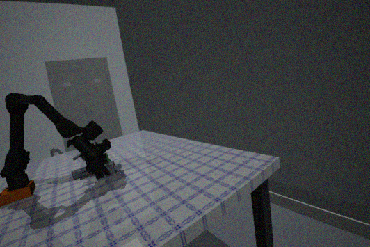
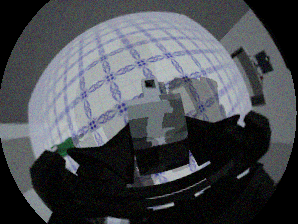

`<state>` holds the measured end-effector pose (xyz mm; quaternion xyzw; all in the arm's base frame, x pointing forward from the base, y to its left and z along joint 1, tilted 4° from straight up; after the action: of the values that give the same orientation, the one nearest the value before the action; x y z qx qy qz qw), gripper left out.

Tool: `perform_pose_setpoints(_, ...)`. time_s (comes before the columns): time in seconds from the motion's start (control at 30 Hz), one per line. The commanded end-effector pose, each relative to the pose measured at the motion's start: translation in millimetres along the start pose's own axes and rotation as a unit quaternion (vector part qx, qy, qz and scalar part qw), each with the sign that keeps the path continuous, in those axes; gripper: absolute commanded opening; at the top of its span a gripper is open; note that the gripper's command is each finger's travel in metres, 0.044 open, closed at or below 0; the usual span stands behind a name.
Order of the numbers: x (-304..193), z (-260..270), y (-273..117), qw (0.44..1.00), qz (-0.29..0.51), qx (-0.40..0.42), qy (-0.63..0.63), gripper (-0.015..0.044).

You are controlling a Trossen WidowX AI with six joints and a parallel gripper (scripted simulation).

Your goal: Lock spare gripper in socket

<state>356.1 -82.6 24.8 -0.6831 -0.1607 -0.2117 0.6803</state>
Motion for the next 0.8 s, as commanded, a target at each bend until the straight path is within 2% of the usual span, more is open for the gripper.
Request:
perform_pose_setpoints(0.0,13.7,-2.1,-13.6,1.000,-0.009,-0.002,0.000,0.0000)
perform_pose_setpoints(0.6,56.2,-5.7,-99.9,1.000,-0.009,-0.002,0.000,0.0000)
perform_pose_setpoints(0.77,57.2,-5.7,-103.5,1.000,-0.009,-0.002,0.000,0.0000)
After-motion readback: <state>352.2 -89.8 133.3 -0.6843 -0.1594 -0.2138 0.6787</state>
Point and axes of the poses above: the point midway between the two fingers, 35 mm back from their tips, its own y axis out along the fingers, its own z axis across the jaws, x = y × z, the point moved 2 cm from there along -y, back along the fingers, and after that the axes turned 6 degrees about -y, right-handed, at the moved point
